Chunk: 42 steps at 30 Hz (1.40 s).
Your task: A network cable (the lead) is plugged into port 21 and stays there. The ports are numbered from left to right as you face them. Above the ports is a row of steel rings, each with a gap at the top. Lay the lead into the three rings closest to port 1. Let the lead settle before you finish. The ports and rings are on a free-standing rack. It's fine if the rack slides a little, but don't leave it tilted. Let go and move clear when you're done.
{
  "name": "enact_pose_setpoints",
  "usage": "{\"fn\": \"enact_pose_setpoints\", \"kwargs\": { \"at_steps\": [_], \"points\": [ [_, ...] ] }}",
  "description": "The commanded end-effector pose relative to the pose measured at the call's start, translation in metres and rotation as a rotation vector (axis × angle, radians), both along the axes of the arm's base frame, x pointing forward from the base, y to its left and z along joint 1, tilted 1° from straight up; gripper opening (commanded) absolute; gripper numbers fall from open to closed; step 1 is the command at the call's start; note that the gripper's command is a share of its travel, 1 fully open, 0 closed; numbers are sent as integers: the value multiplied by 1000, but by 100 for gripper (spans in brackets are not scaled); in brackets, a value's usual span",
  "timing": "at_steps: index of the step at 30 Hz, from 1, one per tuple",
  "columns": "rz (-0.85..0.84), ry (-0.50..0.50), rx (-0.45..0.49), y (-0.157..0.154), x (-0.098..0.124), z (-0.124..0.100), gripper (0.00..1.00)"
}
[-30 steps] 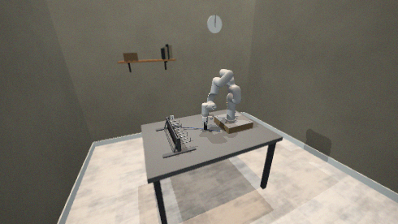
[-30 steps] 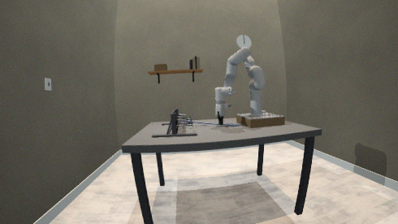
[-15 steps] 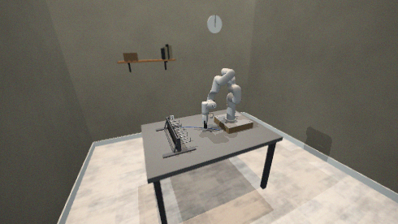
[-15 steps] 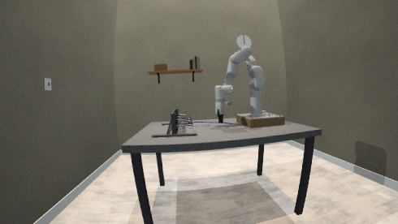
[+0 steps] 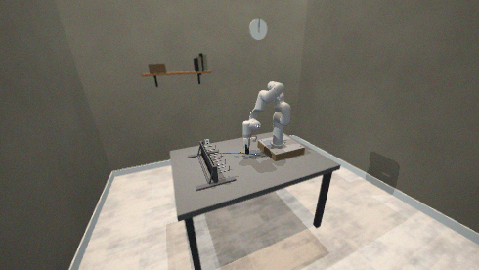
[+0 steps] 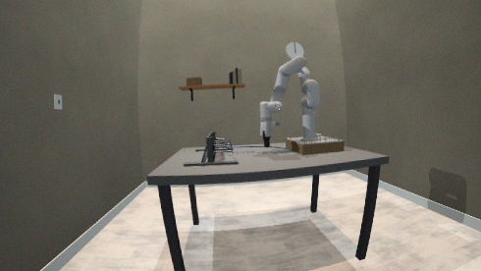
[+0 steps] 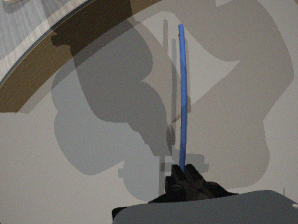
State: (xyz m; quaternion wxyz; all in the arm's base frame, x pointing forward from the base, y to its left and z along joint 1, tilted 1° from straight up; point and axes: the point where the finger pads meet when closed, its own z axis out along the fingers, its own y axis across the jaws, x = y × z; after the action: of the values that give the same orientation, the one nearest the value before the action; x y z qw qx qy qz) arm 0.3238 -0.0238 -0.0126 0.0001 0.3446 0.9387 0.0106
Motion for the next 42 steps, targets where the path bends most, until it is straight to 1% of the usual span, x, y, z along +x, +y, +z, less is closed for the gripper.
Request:
{"fn": "enact_pose_setpoints", "kwargs": {
  "at_steps": [1,12,15,18,20,21,23,25,28,38,40,41,42],
  "points": [
    [0,-3,0,0,1,2,0],
    [-2,-3,0,0,2,3,0],
    [-26,-3,0,4,9,6,0],
    [-92,-1,1,14,29,15,0],
    [-160,0,1,24,48,25,0],
    [-178,0,2,27,54,28,0],
    [-178,0,2,27,54,28,0],
    [-271,2,2,41,81,41,0],
    [-325,3,3,49,97,48,0],
    [-562,8,5,86,167,82,0],
    [-562,8,5,86,167,82,0],
    [-620,9,5,95,185,90,0],
    [-649,10,6,99,193,94,0]
  ]
}}
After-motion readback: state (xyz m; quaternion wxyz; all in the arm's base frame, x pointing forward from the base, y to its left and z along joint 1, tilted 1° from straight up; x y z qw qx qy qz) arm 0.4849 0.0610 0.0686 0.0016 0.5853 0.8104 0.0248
